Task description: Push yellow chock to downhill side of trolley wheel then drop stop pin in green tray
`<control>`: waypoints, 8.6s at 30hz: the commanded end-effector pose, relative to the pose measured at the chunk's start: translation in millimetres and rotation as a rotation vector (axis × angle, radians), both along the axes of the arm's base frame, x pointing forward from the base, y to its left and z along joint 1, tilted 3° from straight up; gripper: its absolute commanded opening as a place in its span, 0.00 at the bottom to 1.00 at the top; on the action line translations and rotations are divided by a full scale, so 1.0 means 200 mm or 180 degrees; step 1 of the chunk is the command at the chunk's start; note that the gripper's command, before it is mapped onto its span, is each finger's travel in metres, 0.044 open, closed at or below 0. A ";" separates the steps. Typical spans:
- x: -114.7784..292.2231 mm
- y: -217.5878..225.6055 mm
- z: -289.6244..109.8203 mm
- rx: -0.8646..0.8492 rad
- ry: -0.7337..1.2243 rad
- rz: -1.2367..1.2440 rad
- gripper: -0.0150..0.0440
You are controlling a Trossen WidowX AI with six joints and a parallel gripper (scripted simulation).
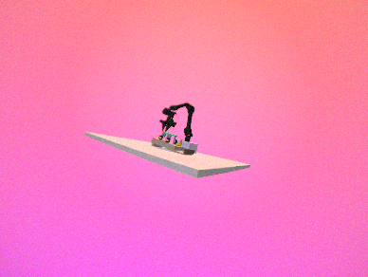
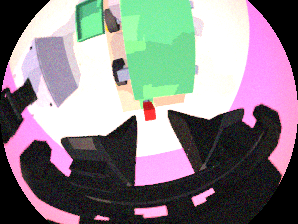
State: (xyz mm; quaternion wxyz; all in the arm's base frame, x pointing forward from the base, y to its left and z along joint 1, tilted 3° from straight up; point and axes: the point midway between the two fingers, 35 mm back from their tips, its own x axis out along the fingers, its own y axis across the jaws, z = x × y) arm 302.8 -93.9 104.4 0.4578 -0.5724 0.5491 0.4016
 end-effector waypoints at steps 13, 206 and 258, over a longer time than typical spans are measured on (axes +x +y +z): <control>0.01 -0.02 -0.08 -0.0008 0.0027 0.0010 0.58; -0.38 0.32 -0.04 0.0017 0.0049 0.0011 0.25; -0.41 1.02 -0.15 0.0147 0.0180 0.0721 0.25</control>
